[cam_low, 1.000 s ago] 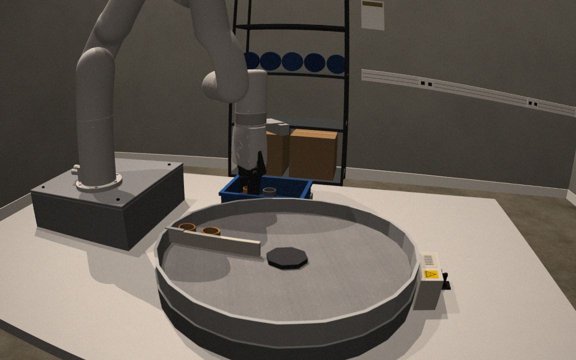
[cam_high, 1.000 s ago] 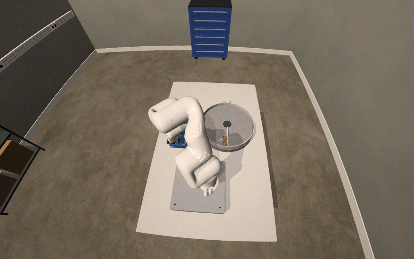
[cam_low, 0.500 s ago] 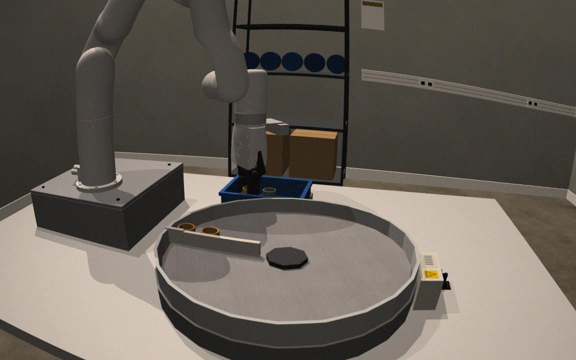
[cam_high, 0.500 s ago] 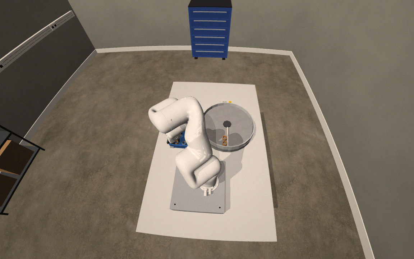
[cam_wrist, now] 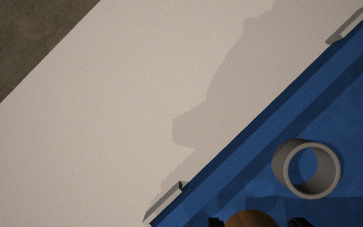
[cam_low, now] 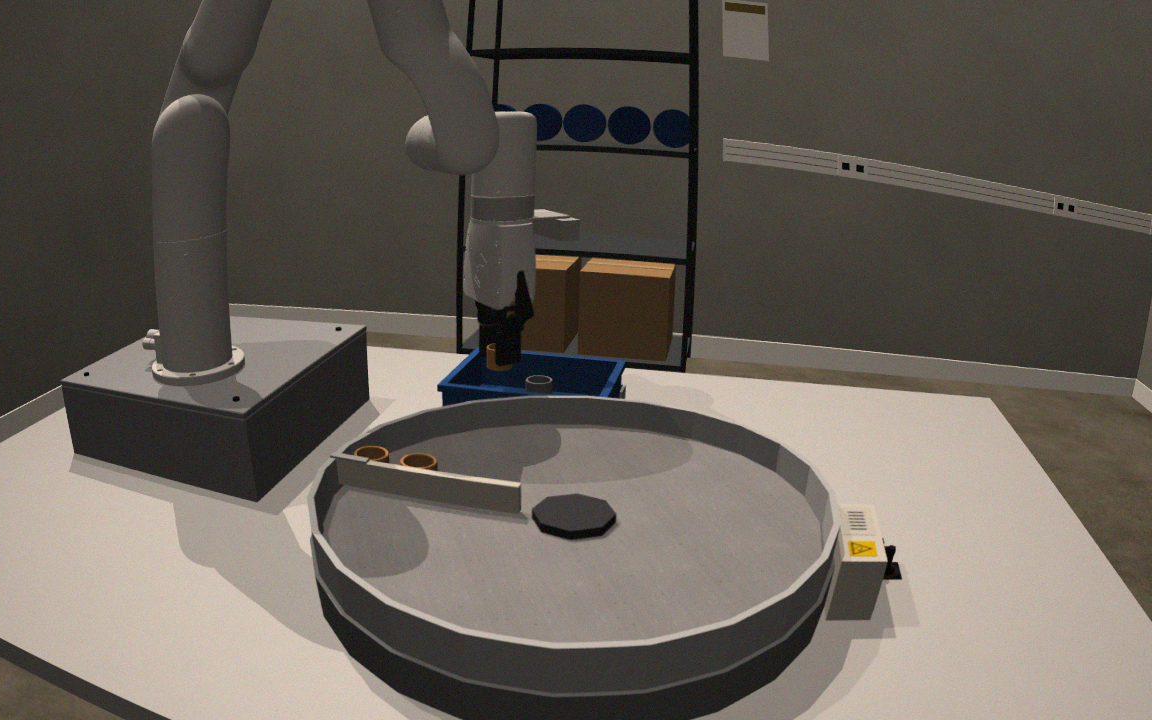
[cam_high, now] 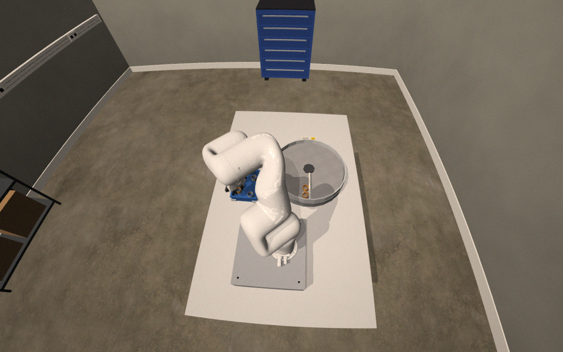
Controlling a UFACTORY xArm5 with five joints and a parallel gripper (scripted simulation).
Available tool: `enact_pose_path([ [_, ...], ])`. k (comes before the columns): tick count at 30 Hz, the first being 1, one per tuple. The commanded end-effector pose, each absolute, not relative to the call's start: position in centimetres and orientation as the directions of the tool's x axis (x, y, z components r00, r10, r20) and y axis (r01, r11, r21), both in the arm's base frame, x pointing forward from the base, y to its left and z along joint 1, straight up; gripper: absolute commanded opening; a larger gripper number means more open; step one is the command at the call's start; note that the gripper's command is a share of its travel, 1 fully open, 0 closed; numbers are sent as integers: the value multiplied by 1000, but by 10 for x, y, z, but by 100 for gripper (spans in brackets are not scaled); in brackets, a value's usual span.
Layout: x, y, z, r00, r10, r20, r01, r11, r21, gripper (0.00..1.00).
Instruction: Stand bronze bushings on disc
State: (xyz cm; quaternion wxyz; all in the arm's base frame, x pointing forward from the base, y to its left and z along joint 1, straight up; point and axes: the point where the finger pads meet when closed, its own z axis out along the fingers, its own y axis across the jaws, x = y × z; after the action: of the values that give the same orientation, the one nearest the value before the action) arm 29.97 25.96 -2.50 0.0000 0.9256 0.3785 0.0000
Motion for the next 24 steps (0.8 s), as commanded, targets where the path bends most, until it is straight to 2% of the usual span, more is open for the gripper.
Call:
enact_pose_path([
  [1, 300, 260, -4, 713, 701, 1, 701, -713, 0, 0],
  [12, 300, 260, 39, 713, 701, 1, 701, -713, 0, 0],
  [24, 300, 260, 46, 713, 701, 1, 701, -713, 0, 0],
])
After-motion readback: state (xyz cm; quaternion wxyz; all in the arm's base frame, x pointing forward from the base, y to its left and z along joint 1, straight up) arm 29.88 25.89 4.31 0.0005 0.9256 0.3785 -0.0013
